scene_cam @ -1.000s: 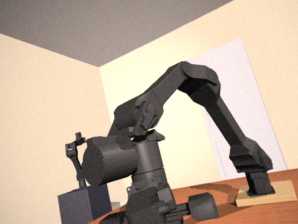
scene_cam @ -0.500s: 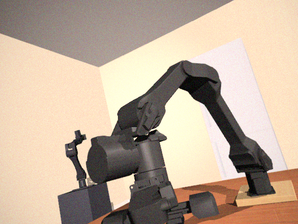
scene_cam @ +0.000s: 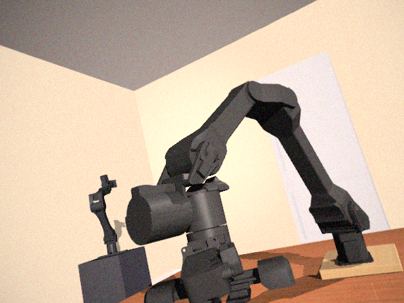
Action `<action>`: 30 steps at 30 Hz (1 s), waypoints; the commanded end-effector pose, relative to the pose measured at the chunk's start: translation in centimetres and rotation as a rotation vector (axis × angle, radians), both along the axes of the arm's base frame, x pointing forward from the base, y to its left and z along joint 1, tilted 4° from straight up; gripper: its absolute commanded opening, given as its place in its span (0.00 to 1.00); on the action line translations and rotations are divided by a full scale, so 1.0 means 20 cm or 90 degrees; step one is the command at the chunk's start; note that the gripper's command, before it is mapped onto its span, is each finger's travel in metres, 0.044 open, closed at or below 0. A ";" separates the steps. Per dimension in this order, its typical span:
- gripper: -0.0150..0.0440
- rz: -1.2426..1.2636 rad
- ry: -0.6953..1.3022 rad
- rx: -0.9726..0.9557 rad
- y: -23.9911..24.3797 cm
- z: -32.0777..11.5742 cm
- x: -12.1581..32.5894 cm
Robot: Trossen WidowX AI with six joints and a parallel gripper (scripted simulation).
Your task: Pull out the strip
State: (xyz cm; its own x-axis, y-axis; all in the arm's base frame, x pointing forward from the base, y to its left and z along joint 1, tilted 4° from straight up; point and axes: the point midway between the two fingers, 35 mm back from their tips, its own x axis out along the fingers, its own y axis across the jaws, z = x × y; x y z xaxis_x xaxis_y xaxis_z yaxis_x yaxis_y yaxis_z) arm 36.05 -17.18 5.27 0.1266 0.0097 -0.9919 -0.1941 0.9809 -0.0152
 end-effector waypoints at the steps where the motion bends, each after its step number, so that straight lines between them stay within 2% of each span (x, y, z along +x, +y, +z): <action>1: 0.25 -0.004 0.013 0.001 -0.01 -0.03 -0.07; 30: 0.25 -0.004 0.016 0.000 -0.05 -0.06 -0.29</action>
State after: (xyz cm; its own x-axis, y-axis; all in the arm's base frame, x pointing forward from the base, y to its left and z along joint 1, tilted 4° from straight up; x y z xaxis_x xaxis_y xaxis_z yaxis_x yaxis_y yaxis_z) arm 31.38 -18.09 4.69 0.1228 0.0051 -0.9924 -0.1932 0.9810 -0.0188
